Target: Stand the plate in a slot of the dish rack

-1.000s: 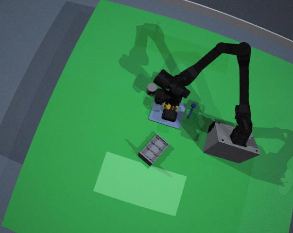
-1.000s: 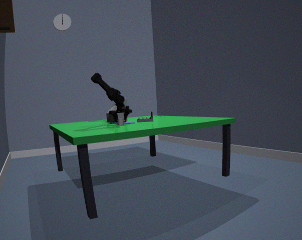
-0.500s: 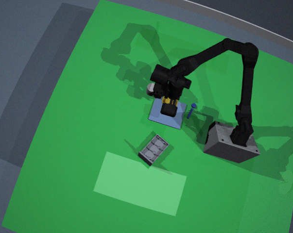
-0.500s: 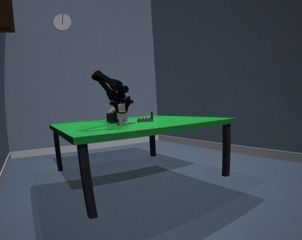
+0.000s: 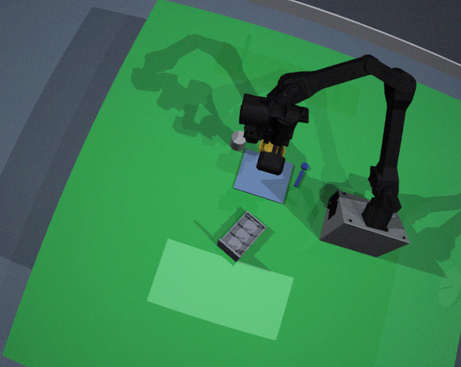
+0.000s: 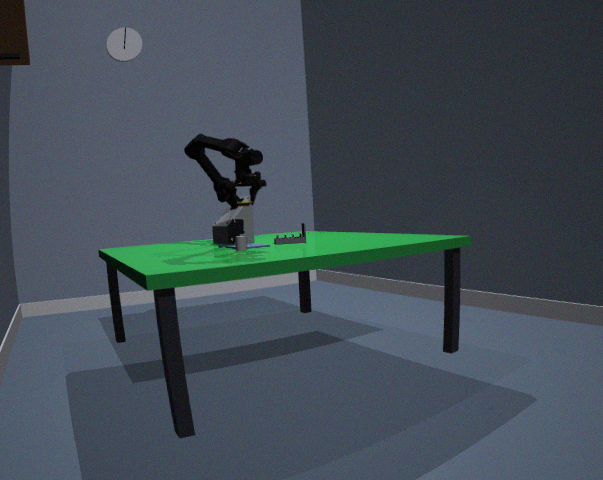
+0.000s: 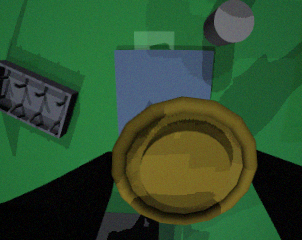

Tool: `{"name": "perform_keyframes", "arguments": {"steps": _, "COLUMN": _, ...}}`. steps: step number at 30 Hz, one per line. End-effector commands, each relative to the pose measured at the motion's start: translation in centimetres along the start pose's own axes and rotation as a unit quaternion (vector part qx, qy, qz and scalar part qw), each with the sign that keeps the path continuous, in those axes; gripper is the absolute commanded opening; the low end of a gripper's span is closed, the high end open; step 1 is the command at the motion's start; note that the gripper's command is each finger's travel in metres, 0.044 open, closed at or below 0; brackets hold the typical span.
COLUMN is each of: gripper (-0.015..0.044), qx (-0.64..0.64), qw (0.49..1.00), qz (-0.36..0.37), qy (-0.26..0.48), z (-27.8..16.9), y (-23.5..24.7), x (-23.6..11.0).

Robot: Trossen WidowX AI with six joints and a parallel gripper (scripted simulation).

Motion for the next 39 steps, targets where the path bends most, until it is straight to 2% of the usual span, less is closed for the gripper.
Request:
{"name": "perform_keyframes", "arguments": {"steps": 1, "gripper": 0.0000, "qx": 0.004, "qw": 1.000, "qz": -0.004, "qy": -0.001, "z": 0.0, "y": 0.0, "x": -1.2}}
{"name": "perform_keyframes", "arguments": {"steps": 5, "gripper": 0.0000, "qx": -0.022, "qw": 1.000, "qz": -0.004, "qy": -0.001, "z": 0.0, "y": 0.2, "x": -1.2}}
{"name": "perform_keyframes", "arguments": {"steps": 20, "gripper": 0.0000, "qx": -0.278, "qw": 0.960, "qz": -0.002, "qy": -0.002, "z": 0.3, "y": 2.5, "x": -1.2}}
{"name": "perform_keyframes", "arguments": {"steps": 29, "gripper": 0.0000, "qx": -0.424, "qw": 0.905, "qz": -0.001, "qy": -0.003, "z": 0.4, "y": 3.8, "x": -1.2}}
{"name": "perform_keyframes", "arguments": {"steps": 39, "gripper": 0.0000, "qx": -0.574, "qw": 0.819, "qz": -0.001, "qy": -0.003, "z": 0.4, "y": 5.3, "x": -1.2}}
Point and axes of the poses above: the point midway between the two fingers, 35 mm back from their tips, its own x axis out along the fingers, its own y axis across the jaws, z = x × y, the point moved 4 cm from there along -x, back along the fingers, and after that the axes turned 15 degrees about -x, right-handed, at the moved point
